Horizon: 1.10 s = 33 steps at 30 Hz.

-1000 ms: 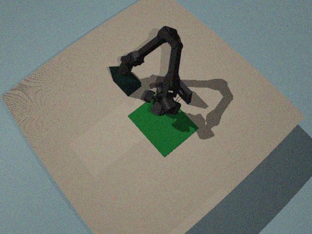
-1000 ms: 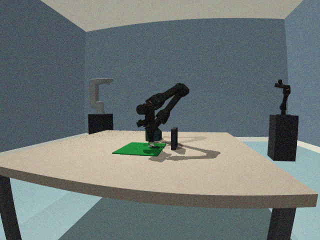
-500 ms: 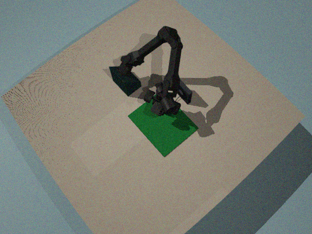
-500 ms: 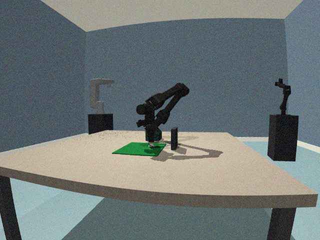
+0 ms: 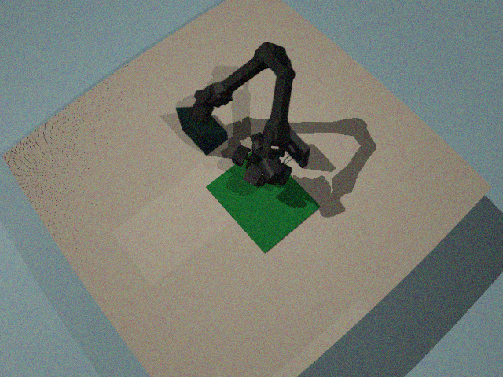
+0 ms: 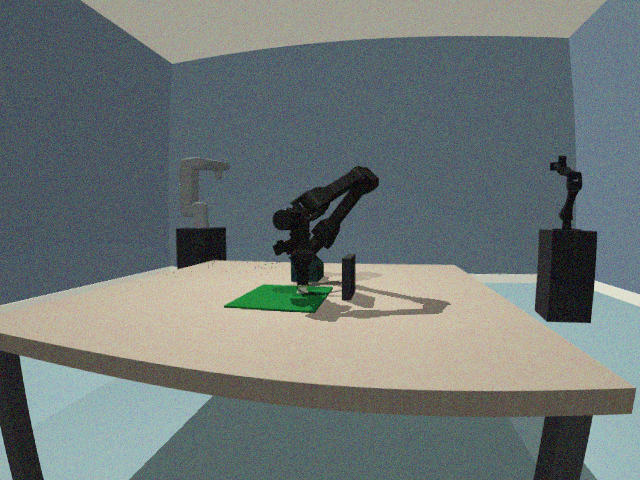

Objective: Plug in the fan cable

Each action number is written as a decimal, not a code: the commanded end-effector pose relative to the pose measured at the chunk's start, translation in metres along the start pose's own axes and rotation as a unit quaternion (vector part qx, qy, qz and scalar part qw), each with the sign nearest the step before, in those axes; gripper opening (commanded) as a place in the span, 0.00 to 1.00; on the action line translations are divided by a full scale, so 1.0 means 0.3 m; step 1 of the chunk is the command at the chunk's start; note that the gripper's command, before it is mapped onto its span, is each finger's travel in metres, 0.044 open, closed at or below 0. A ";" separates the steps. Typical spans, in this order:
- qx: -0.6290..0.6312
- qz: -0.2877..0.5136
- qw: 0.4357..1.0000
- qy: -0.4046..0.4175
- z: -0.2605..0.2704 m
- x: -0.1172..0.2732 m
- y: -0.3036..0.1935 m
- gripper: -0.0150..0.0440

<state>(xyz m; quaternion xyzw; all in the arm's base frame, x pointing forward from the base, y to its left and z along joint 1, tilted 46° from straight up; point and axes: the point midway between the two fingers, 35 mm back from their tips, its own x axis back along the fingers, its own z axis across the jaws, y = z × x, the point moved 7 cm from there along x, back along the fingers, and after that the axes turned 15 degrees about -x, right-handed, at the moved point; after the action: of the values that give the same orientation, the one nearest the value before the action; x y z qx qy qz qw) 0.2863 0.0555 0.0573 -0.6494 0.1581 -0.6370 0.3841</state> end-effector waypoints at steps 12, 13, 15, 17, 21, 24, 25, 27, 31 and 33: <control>-0.004 0.003 1.000 0.001 -0.003 -0.012 0.000 0.25; -0.004 0.003 1.000 0.001 -0.003 -0.013 0.000 0.25; -0.004 0.003 1.000 0.001 -0.003 -0.014 0.000 0.25; -0.004 0.003 1.000 0.001 -0.003 -0.015 0.000 0.25; -0.004 0.003 1.000 0.001 -0.003 -0.016 0.000 0.25; -0.004 0.003 1.000 0.001 -0.003 -0.016 0.000 0.25; -0.004 0.003 1.000 0.001 -0.003 -0.017 0.000 0.25; -0.004 0.003 1.000 0.001 -0.003 -0.019 0.000 0.25; -0.003 0.003 1.000 0.001 -0.002 -0.028 0.000 0.25; -0.003 0.003 1.000 0.001 -0.002 -0.033 0.000 0.25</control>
<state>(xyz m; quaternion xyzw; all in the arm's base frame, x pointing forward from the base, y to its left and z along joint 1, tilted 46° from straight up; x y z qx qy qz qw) 0.2853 0.0602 0.0524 -0.6494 0.1591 -0.6373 0.3830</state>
